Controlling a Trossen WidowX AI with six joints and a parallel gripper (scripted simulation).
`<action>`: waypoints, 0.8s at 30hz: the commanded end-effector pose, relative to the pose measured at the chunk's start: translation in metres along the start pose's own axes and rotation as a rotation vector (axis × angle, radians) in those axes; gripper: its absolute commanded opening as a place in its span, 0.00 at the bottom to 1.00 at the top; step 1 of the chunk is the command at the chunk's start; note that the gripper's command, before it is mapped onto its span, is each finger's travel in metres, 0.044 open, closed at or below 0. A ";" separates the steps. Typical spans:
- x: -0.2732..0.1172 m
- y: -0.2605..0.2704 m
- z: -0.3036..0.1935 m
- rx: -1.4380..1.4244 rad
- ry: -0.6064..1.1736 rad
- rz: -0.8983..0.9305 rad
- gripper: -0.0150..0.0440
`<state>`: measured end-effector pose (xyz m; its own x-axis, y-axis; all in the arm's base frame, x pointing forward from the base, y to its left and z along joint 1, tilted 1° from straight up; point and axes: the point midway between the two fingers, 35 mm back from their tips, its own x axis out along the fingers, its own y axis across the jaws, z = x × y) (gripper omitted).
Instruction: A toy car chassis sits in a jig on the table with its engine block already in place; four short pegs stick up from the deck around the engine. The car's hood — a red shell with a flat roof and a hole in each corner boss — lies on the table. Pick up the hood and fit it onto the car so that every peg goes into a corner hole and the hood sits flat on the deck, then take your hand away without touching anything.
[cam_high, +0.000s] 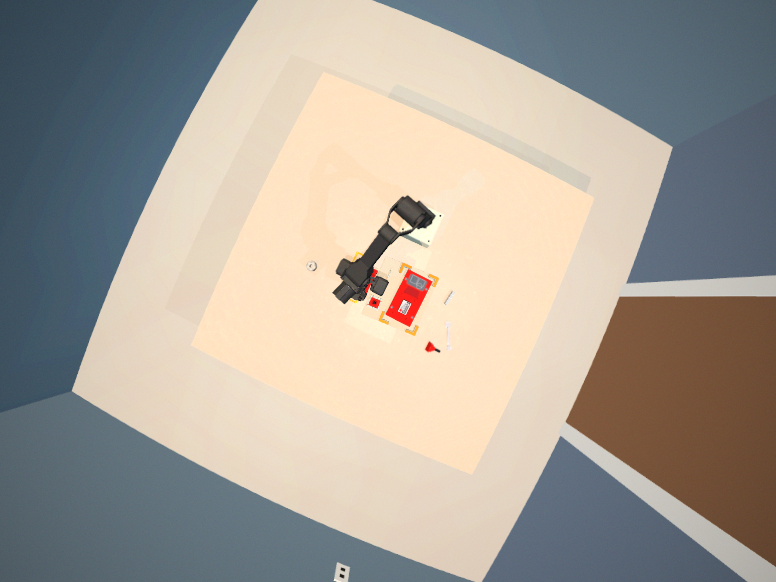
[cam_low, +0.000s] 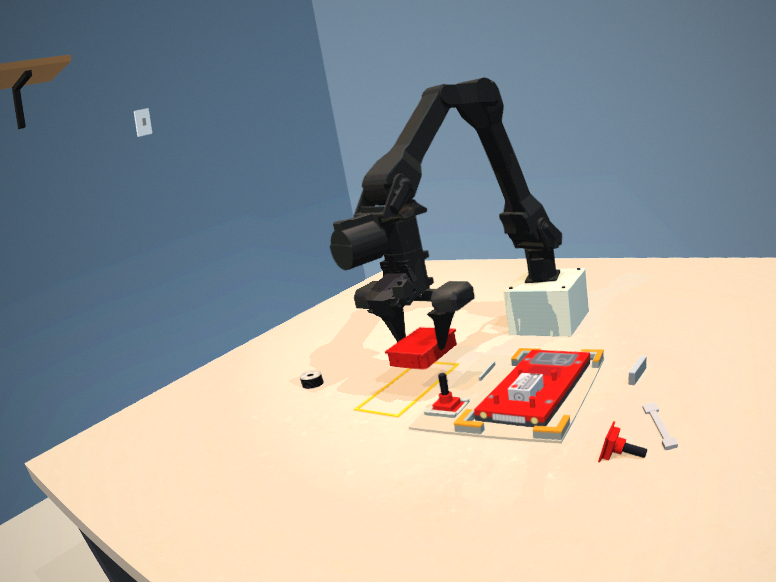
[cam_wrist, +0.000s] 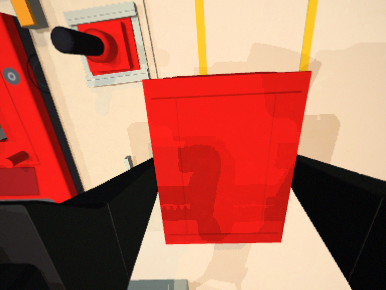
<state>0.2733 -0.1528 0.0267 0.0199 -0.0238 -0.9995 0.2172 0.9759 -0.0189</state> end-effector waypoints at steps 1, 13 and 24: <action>-0.018 -0.001 0.003 0.002 -0.015 -0.005 0.25; -0.041 0.000 0.002 0.002 -0.015 -0.005 0.25; -0.036 0.028 0.012 -0.007 -0.003 -0.010 0.25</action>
<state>0.2823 -0.1370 0.0608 0.0198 -0.0268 -0.9994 0.2152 0.9763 -0.0219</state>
